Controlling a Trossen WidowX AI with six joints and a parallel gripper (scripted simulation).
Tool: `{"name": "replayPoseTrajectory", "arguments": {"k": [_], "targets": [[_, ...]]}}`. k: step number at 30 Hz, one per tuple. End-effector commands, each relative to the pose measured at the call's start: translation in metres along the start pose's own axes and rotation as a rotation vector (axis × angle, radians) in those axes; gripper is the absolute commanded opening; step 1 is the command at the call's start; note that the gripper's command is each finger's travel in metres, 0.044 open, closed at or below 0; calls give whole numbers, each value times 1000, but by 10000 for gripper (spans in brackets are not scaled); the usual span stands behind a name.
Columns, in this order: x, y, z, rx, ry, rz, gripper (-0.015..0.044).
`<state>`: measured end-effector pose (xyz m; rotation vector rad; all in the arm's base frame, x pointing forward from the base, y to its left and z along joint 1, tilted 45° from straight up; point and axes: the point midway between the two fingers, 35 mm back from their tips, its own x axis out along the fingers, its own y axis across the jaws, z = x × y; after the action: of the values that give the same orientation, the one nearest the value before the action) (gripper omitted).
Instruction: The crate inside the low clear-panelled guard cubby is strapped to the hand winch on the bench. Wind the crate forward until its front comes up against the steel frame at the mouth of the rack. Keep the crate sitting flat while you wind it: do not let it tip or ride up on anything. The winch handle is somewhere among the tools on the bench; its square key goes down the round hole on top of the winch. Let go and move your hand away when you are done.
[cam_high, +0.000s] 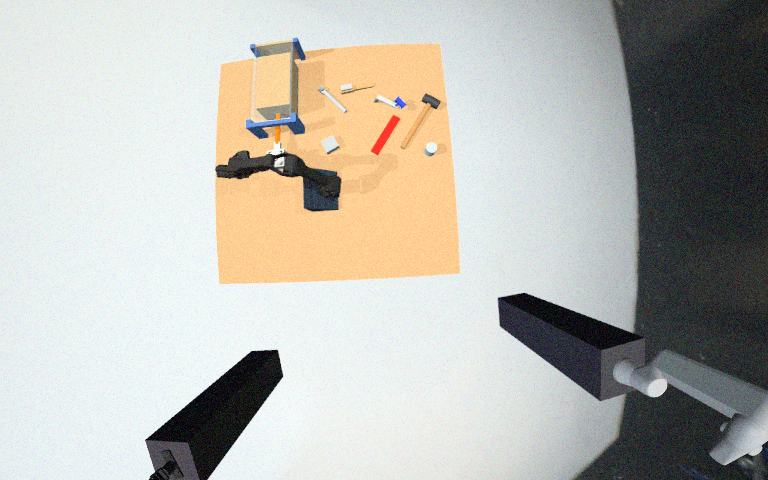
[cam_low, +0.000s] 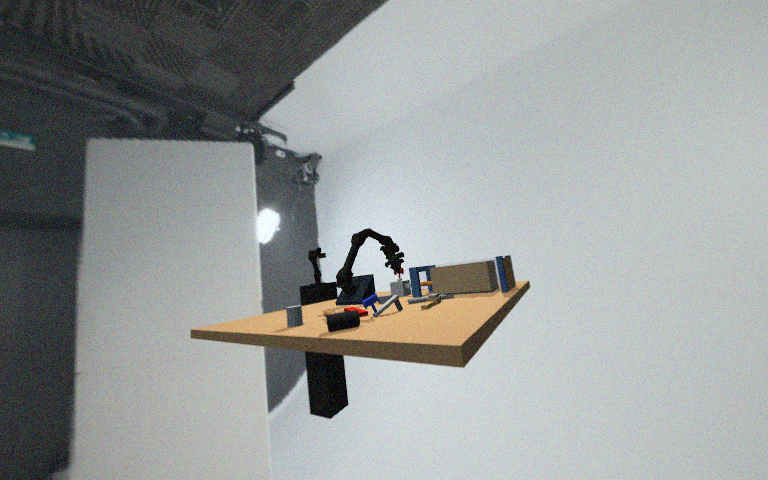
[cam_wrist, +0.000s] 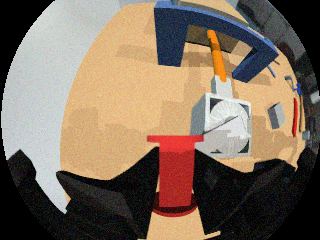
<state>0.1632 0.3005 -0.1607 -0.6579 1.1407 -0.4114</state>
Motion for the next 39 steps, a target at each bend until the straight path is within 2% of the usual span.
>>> {"name": "replayPoseTrajectory", "arguments": {"k": [1, 39], "targets": [[-2, -5, -13, -17, 15, -12, 0], [-19, -50, -49, -20, 18, -14, 0]]}}
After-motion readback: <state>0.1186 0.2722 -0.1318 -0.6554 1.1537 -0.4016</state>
